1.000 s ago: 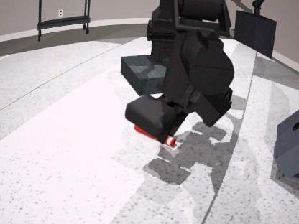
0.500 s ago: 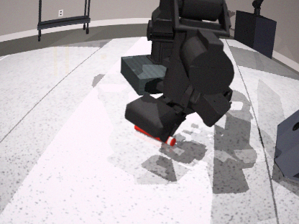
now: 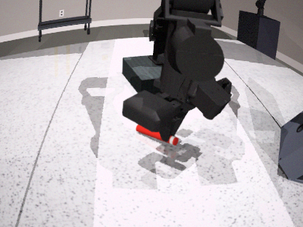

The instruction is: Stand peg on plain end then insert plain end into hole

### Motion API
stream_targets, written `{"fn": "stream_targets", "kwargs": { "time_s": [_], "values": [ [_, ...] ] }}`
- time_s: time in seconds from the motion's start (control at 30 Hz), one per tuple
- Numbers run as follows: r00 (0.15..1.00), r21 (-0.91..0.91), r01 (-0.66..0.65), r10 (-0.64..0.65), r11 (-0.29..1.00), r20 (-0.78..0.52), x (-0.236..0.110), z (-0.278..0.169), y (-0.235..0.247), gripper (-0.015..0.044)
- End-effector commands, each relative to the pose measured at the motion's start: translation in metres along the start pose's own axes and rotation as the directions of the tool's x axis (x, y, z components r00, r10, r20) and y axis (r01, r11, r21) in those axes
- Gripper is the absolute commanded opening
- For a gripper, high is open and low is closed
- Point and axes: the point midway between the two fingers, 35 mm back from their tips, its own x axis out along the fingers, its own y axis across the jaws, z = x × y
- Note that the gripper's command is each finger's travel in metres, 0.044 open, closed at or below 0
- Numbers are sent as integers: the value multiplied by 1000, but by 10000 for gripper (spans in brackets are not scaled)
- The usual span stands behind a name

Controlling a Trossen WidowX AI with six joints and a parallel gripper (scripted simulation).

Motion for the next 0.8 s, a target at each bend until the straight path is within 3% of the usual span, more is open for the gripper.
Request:
{"fn": "stream_targets", "kwargs": {
  "time_s": [0.0,0.77],
  "values": [
    [999,-4,-4,4,1000,33,-1,-2,2,49],
    [974,-4,-3,4,1000,228,-12,-14,1,49]
  ]
}}
